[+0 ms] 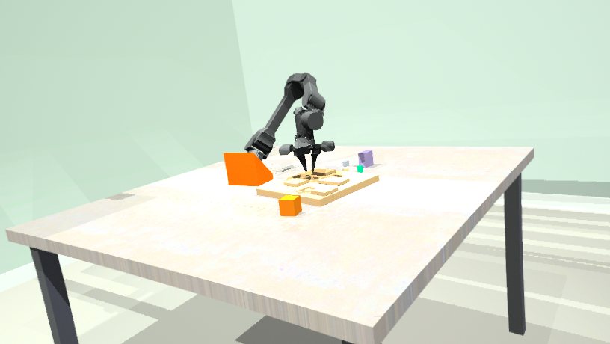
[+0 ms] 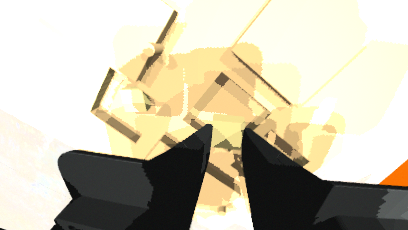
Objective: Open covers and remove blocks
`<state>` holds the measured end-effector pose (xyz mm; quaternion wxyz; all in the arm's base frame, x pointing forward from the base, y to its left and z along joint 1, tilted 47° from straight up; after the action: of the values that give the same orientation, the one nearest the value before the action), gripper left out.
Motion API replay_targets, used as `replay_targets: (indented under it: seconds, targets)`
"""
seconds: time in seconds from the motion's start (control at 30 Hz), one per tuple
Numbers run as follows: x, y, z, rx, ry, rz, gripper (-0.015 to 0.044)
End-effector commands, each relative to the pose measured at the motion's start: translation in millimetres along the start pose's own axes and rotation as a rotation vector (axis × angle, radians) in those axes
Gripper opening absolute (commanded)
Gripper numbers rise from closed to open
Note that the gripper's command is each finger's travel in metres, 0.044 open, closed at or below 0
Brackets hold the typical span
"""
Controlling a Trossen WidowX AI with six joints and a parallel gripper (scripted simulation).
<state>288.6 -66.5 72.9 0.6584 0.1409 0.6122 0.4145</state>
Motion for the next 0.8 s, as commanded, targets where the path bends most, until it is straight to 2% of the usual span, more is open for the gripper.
replay_targets:
  seconds: [0.0,0.77]
  targets:
    - [-6.3,-0.7,0.1,-0.003,-0.001,-0.006,0.0080]
    - [-54.8,-0.9,-0.2,-0.002,-0.001,-0.007,0.0080]
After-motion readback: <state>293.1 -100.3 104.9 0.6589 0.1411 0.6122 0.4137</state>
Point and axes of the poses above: the point midway between the two fingers, 35 mm back from their tips, its own x axis out along the fingers, its own z axis across the jaws, y = z × x, the point moved 10 cm from there along -x, back along the fingers, and after that the axes turned 4 degrees about x, right-handed, at the moved point
